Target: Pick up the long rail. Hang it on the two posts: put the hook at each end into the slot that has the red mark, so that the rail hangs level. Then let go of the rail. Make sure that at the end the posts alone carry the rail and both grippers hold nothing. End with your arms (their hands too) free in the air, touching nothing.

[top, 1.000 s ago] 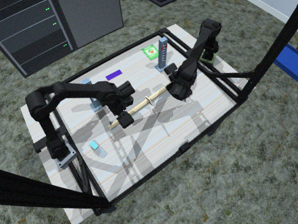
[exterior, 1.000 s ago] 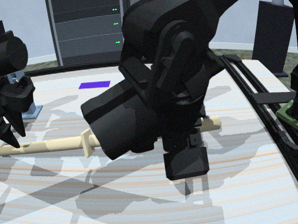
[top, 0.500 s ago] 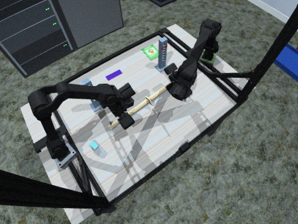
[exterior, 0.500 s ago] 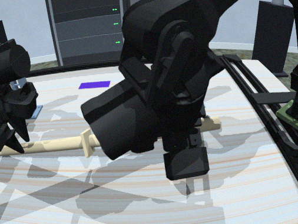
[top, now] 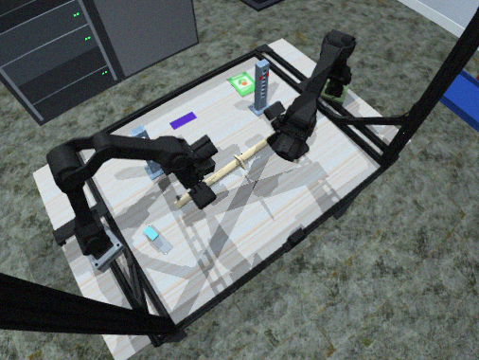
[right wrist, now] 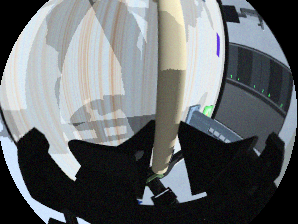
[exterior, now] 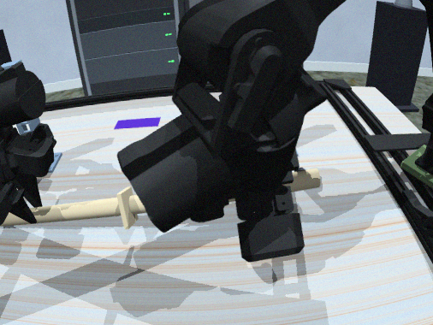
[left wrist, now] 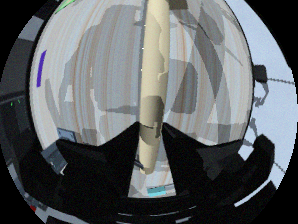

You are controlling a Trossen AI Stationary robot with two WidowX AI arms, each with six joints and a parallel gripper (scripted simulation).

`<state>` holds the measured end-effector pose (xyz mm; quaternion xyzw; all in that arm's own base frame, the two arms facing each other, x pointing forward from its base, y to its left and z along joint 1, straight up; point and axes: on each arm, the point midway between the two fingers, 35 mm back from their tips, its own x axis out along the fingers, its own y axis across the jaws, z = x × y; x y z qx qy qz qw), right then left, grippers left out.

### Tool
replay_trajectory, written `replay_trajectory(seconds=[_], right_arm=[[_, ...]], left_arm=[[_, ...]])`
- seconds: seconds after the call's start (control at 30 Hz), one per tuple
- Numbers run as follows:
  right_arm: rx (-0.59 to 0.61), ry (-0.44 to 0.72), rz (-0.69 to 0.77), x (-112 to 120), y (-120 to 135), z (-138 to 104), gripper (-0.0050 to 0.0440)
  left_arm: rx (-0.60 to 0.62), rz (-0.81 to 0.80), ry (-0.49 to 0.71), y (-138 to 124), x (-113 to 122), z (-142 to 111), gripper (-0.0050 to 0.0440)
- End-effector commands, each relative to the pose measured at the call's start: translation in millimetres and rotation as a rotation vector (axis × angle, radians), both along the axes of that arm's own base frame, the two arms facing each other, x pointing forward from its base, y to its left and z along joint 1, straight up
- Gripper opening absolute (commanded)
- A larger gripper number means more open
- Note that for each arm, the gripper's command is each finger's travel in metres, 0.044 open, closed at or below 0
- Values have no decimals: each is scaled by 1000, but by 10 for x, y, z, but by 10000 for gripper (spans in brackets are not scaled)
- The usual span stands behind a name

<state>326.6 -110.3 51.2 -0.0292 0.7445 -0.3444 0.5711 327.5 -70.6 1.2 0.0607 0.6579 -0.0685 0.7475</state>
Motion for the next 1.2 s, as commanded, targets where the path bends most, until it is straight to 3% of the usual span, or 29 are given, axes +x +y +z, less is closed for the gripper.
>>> replay_trajectory(seconds=[0.0,0.9,1.17], right_arm=[[-7,1,2,-1,-8,16,0],[-8,0,2,-1,-8,17,0],[-32,-52,2,-18,-12,19,0]], left_arm=[[2,-3,14,3,-16,-50,16],[2,-3,16,3,-15,-45,0],[12,0,65,8,8,178,0]])
